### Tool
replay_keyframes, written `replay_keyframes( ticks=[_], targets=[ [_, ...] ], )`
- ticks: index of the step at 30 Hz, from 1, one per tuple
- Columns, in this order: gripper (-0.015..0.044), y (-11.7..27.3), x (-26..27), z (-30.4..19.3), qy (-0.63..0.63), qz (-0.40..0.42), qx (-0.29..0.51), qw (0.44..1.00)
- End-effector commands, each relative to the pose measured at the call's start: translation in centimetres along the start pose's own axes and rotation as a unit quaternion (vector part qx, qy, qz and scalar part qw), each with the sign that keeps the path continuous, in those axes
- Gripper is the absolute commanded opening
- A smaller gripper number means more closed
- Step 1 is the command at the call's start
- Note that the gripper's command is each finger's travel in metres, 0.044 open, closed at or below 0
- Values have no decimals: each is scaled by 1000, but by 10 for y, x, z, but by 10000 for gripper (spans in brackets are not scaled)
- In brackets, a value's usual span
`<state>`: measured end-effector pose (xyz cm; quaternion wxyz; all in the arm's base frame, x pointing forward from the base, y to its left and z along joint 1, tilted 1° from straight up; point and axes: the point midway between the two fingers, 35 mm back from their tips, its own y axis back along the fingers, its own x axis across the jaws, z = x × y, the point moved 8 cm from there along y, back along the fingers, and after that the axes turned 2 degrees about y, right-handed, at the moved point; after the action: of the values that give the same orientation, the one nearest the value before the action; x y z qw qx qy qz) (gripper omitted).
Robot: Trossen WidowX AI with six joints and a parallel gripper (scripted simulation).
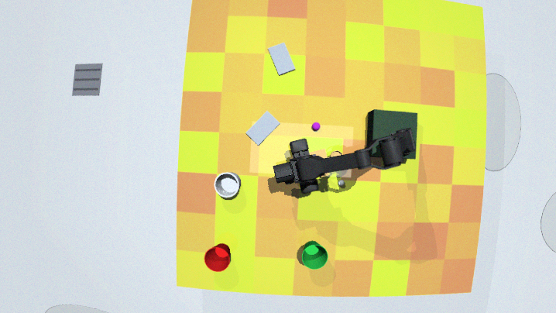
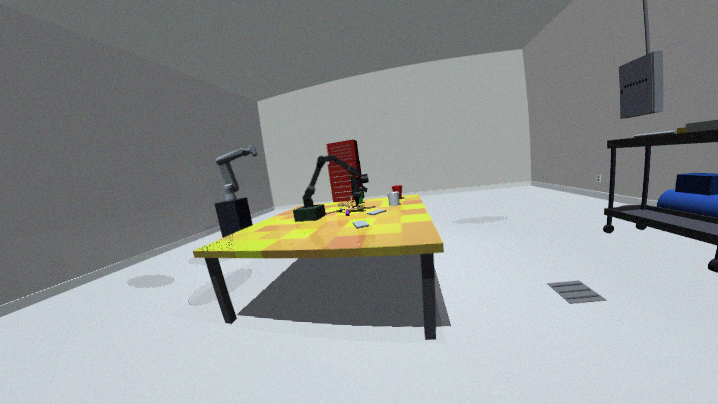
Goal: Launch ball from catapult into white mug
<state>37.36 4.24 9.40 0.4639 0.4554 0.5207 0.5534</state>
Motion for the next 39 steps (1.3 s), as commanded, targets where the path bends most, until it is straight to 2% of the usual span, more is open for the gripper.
replay_keyframes(
  ticks=[1,14,28,31,35,39],
  targets=[
    [0,-5,0,0,-1,-1,-2,1000],
    [0,-13,0,-1,0,0,0,1000],
    [368,-13,0,-1,0,0,0,1000],
    [440,10,0,2,0,0,0,1000],
    [440,76,0,1,0,0,1,1000],
    [440,87,0,-1,0,0,1,1000]
  ],
)
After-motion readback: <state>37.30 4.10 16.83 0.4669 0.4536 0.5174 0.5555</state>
